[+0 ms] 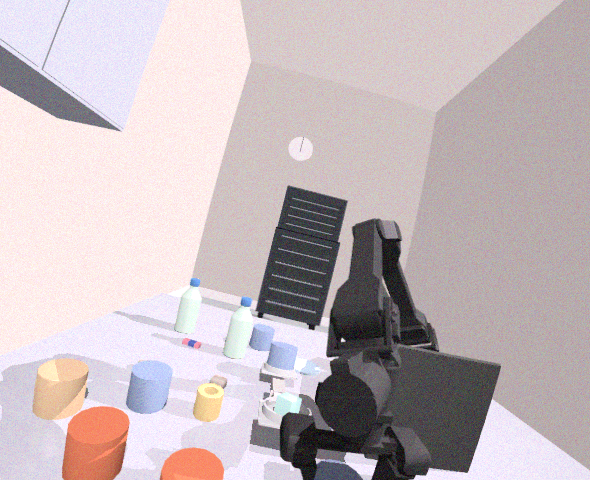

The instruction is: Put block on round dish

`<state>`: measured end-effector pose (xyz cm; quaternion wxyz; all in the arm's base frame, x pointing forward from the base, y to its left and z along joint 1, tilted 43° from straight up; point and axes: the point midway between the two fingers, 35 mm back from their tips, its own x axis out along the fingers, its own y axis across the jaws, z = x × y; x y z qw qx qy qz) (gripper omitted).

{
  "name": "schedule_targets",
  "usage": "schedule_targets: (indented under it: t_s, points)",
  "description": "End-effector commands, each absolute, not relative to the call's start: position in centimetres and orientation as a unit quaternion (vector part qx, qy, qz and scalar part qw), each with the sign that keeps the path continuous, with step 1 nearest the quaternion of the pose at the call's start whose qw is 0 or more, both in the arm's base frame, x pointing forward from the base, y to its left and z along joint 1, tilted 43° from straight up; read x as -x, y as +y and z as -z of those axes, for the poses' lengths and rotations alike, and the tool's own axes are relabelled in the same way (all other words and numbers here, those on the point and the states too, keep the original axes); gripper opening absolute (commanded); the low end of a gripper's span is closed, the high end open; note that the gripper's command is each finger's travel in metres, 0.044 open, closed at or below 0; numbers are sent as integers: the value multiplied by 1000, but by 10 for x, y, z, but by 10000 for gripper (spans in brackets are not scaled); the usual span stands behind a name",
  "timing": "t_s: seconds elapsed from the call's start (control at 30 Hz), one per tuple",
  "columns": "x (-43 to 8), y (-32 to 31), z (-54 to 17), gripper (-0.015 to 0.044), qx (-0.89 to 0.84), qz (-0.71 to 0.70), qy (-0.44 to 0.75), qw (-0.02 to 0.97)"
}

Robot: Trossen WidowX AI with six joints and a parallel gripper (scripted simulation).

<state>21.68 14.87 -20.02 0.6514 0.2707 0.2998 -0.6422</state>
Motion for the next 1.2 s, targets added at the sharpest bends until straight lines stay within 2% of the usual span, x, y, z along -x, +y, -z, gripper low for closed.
schedule_targets:
  t_s: [0.0, 0.17, 0.4, 1.17]
  points:
    - [-219, 178, 173, 440, -281, 634, 302, 654]
    - [-219, 180, 171, 440, -281, 634, 302, 654]
    - [-235, 200, 150, 260, -312, 599, 319, 665]
    - [-257, 183, 121, 260, -43, 454, 512, 728]
